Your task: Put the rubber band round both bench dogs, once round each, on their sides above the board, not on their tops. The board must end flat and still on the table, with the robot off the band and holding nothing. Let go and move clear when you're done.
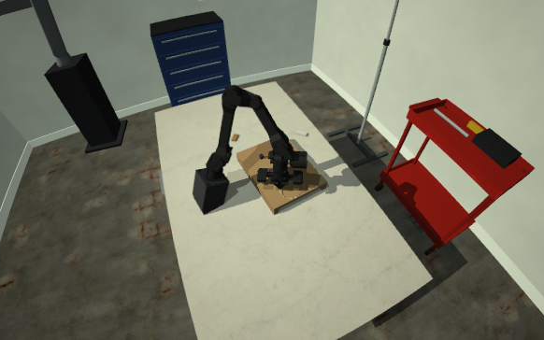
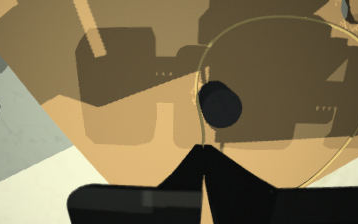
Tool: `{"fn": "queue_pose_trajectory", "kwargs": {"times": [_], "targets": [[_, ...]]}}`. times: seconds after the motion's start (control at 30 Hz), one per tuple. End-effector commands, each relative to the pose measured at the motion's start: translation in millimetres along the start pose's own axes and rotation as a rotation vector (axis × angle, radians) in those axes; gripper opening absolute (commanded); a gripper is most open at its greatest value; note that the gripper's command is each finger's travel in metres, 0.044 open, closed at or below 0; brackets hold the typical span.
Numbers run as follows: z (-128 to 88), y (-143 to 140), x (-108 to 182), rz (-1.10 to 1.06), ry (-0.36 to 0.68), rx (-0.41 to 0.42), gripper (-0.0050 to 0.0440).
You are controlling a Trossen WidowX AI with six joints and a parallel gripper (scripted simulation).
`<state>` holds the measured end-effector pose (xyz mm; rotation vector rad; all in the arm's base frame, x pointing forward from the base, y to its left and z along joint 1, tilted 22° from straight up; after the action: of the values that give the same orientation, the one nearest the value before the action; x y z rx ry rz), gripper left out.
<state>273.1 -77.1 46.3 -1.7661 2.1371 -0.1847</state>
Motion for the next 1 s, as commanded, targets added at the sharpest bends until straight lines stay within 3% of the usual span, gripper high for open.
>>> {"fn": "queue_pose_trajectory", "kwargs": {"times": [0.0, 0.97], "targets": [[-3.5, -6.7, 0.6, 0.180, 0.003, 0.017, -0.0050], [-3.5, -11.6, 1.9, 1.049, -0.004, 0.018, -0.0050]]}}
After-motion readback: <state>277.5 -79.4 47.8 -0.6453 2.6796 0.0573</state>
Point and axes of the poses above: the point midway between the two fingers, 35 mm back from their tips, its own z axis out along the fingers, its own y axis across the jaws, x = y × z, the point moved 1 cm from there along -z, back along the fingers, and after that the axes turned 10 degrees about -z, right-handed, at the moved point
